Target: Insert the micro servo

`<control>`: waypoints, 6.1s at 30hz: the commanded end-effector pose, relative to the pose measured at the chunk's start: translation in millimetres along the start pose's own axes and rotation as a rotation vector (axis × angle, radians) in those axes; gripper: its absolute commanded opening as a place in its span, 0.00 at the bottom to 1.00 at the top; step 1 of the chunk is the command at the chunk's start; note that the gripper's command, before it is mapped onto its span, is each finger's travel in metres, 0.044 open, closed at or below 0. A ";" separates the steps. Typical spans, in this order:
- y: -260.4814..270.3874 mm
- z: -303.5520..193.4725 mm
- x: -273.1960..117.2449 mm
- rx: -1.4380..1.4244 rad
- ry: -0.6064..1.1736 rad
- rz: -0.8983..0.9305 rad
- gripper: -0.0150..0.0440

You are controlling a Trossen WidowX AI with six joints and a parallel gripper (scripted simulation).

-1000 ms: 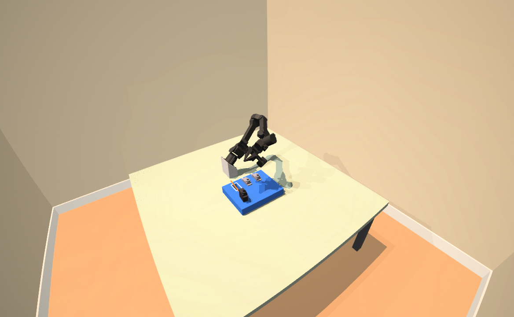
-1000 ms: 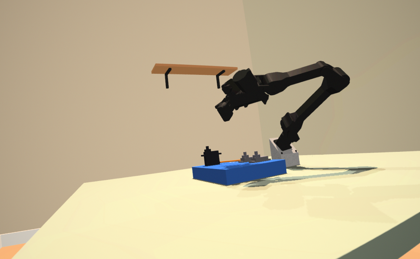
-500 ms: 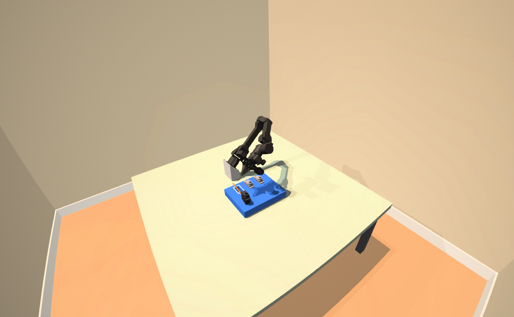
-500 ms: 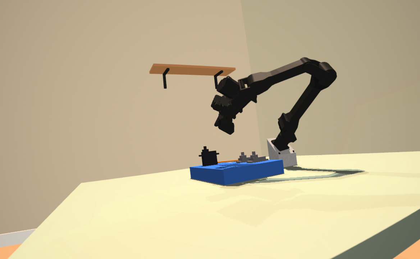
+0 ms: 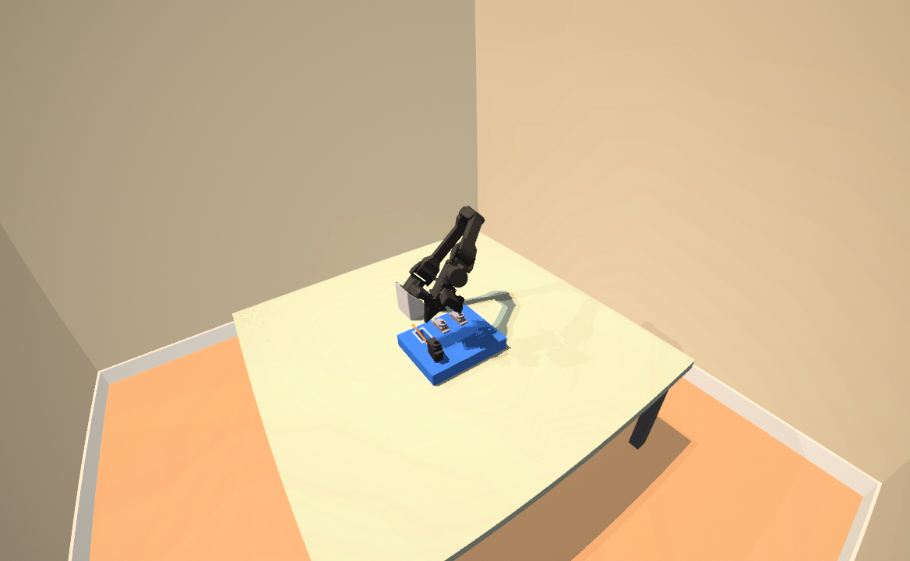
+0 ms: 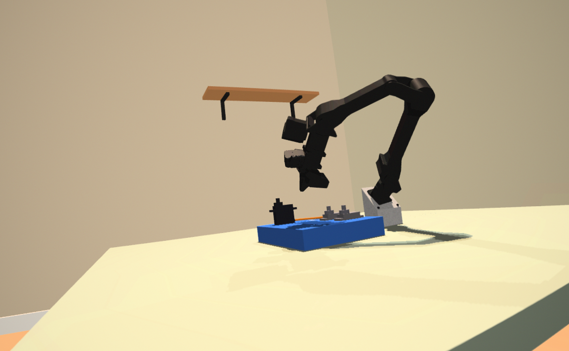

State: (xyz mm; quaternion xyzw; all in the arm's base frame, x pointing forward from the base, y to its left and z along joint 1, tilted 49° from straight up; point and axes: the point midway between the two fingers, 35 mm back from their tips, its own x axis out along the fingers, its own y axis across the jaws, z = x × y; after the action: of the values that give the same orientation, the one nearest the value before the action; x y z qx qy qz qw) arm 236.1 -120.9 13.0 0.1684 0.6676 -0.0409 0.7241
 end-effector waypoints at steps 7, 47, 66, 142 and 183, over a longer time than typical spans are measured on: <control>22.4 -13.3 14.6 -0.099 0.113 0.328 0.25; 61.6 -21.2 41.5 -0.125 0.120 0.663 0.25; 57.6 -20.5 56.8 -0.125 0.120 0.662 0.25; -26.6 35.5 38.3 -0.052 0.143 0.652 0.61; 4.0 50.0 56.2 -0.014 0.155 0.652 0.78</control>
State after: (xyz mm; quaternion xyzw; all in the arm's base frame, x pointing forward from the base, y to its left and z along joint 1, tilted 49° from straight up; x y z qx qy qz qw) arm 290.7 -123.8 -38.0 0.3659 0.6336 0.2120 0.6478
